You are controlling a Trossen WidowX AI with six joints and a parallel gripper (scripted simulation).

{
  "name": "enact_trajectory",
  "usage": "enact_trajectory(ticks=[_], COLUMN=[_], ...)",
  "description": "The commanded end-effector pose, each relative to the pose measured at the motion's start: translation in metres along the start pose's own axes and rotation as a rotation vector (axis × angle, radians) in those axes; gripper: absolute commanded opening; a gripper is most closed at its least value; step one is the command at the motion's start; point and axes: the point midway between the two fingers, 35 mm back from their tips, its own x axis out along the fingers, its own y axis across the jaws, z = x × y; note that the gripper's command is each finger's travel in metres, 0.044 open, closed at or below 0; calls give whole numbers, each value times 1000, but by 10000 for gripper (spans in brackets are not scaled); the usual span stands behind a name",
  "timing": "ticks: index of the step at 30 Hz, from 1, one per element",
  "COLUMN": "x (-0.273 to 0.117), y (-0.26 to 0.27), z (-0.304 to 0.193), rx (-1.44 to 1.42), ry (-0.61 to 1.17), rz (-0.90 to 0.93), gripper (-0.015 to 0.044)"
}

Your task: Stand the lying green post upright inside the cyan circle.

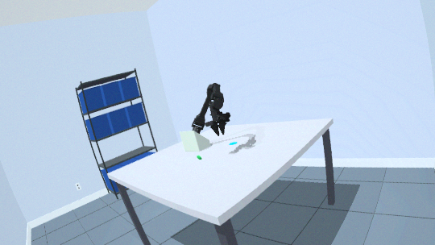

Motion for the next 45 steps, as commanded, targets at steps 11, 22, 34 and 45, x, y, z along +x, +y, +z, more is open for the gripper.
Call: enact_trajectory(ticks=[11, 22, 34, 45], x=[-4, -4, 79, 113], y=[-70, -89, -80, -71], z=[-95, -149, -154, -162], rx=[413, 622, 622, 621], ry=[101, 151, 149, 150], rz=[44, 104, 105, 109], gripper=[233, 233, 233, 154])
